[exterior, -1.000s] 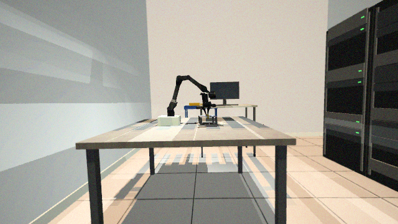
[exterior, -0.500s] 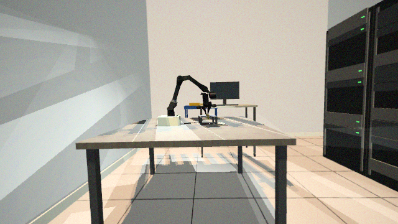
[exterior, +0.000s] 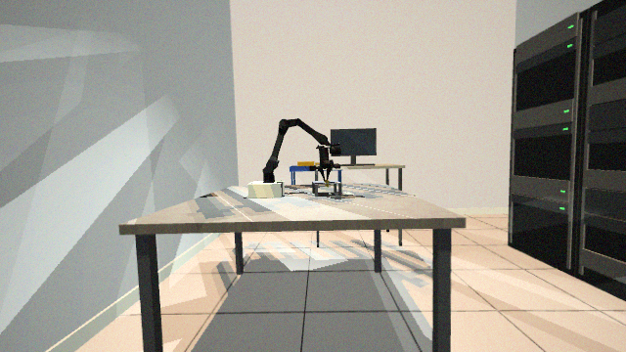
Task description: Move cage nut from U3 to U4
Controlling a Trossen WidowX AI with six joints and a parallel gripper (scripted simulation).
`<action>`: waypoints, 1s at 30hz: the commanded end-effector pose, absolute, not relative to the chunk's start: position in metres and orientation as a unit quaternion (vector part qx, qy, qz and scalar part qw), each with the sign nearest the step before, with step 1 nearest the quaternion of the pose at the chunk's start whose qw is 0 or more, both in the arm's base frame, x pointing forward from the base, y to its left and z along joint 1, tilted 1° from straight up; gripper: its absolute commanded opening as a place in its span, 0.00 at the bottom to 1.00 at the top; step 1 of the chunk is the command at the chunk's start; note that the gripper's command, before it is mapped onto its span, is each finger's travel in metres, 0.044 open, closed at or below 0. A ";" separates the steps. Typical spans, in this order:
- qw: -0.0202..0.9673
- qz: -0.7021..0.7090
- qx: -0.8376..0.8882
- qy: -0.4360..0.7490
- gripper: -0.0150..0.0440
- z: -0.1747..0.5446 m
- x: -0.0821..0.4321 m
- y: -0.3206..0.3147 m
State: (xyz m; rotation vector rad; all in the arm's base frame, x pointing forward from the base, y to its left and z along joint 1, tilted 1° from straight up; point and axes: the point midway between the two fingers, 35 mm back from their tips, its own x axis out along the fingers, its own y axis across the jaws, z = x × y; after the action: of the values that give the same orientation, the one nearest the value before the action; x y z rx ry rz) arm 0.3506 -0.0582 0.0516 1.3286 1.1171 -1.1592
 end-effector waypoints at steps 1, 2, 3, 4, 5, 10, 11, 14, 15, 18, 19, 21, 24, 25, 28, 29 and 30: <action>0.501 -0.484 0.549 0.461 0.31 0.053 0.352 -0.059; 0.501 -0.485 0.549 0.462 0.31 0.053 0.352 -0.059; 0.501 -0.485 0.548 0.462 0.31 0.053 0.352 -0.059; 0.500 -0.486 0.548 0.463 0.31 0.053 0.352 -0.059; 0.500 -0.486 0.547 0.463 0.31 0.053 0.352 -0.059; 0.497 -0.488 0.546 0.465 0.31 0.053 0.353 -0.059; 0.497 -0.489 0.545 0.466 0.31 0.053 0.353 -0.059; 0.496 -0.489 0.545 0.466 0.31 0.053 0.353 -0.059; 0.496 -0.489 0.545 0.467 0.31 0.053 0.353 -0.059; 0.495 -0.490 0.544 0.468 0.31 0.053 0.353 -0.059; 0.495 -0.491 0.543 0.468 0.31 0.053 0.353 -0.059; 0.494 -0.492 0.542 0.469 0.31 0.053 0.353 -0.059; 0.493 -0.493 0.542 0.470 0.31 0.054 0.354 -0.060; 0.493 -0.493 0.541 0.471 0.31 0.054 0.354 -0.060; 0.492 -0.493 0.541 0.471 0.31 0.054 0.354 -0.060; 0.492 -0.494 0.541 0.471 0.31 0.054 0.354 -0.060; 0.492 -0.494 0.541 0.471 0.31 0.054 0.354 -0.060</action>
State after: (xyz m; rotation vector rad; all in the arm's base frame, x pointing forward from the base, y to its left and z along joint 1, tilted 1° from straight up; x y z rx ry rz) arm 0.3527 -0.0586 0.0525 1.3125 1.1512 -1.1909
